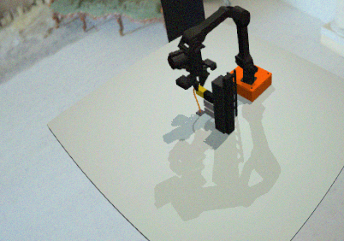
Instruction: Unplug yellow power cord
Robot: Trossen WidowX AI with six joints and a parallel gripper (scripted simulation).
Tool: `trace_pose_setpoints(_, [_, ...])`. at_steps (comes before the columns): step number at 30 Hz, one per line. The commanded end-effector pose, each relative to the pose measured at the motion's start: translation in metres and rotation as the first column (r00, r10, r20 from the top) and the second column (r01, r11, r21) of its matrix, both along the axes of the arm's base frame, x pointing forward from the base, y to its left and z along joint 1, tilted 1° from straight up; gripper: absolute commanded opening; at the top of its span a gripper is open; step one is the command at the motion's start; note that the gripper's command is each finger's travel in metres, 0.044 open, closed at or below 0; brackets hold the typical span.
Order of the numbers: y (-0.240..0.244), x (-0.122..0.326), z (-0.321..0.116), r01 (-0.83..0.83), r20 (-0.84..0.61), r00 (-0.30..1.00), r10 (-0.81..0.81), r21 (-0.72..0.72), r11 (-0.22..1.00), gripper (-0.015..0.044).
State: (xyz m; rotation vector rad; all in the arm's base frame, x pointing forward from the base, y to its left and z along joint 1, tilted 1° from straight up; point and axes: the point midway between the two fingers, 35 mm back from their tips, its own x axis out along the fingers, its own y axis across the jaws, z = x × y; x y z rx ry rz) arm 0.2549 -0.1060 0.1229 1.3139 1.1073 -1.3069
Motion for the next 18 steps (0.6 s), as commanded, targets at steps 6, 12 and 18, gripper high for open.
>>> trace_pose_setpoints(6, [0.004, 0.001, 0.000, -0.004, 0.005, 1.000, 0.004, -0.003, 1.000, 0.0184])
trace_pose_setpoints(12, [0.004, 0.001, 0.000, -0.004, 0.005, 1.000, 0.004, -0.003, 1.000, 0.0341])
trace_pose_setpoints(18, [-0.035, -0.003, 0.009, -0.004, 0.004, 1.000, 0.004, -0.007, 1.000, 0.0440])
